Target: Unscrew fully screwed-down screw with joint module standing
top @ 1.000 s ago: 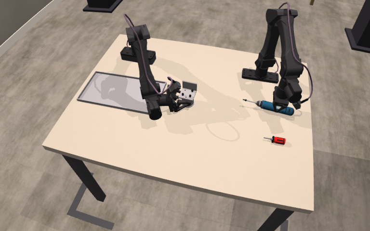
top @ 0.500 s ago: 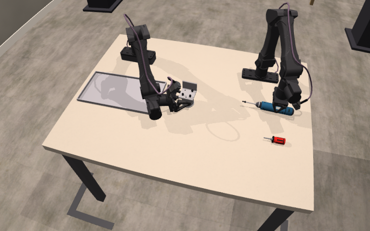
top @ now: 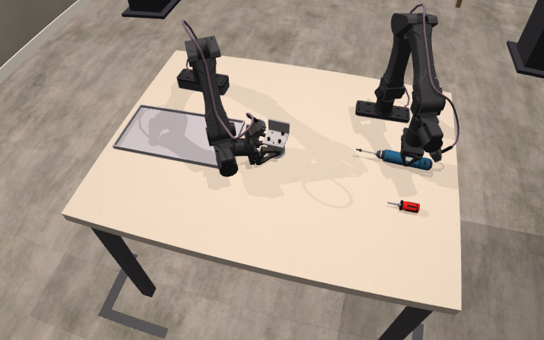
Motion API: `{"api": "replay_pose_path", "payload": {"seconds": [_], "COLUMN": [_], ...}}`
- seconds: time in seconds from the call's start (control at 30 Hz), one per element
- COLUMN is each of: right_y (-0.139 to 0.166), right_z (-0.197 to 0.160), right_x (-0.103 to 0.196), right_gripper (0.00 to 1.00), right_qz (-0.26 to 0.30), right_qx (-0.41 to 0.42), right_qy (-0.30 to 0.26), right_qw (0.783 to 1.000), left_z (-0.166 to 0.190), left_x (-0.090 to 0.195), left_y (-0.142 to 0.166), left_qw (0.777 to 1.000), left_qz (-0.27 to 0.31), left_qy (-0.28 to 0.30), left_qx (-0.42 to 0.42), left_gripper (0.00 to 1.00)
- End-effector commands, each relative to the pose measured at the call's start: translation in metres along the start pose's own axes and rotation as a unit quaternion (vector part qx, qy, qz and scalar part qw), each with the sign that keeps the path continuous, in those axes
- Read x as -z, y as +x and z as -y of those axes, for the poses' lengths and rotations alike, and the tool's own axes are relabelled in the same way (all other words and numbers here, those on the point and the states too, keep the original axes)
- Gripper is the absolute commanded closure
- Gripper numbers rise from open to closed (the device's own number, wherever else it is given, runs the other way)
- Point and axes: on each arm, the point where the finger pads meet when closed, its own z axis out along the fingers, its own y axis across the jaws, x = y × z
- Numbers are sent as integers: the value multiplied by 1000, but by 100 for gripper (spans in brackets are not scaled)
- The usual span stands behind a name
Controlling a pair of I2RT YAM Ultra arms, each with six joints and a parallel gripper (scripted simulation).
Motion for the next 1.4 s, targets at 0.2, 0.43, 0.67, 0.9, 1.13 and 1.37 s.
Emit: {"api": "replay_pose_path", "payload": {"seconds": [0.2, 0.43, 0.67, 0.9, 1.13, 1.37], "right_y": [-12, -12, -12, -12, -12, -12], "right_z": [5, 5, 5, 5, 5, 5], "right_x": [-2, -2, -2, -2, -2, -2], "right_gripper": [41, 41, 41, 41, 41, 41], "right_qz": [15, 15, 15, 15, 15, 15], "right_qx": [13, 13, 13, 13, 13, 13], "right_qy": [-4, -4, -4, -4, -4, -4], "right_qw": [1000, 1000, 1000, 1000, 1000, 1000], "left_z": [9, 9, 8, 8, 7, 7], "left_x": [0, 0, -2, -2, -4, -5], "left_y": [-4, -3, -3, -3, -3, -3], "left_qw": [1000, 1000, 1000, 1000, 1000, 1000], "left_qz": [8, 8, 6, 6, 5, 5], "left_qy": [16, 17, 15, 14, 13, 12], "left_qx": [-6, -6, -6, -6, -7, -7], "left_gripper": [58, 58, 58, 58, 58, 58]}}
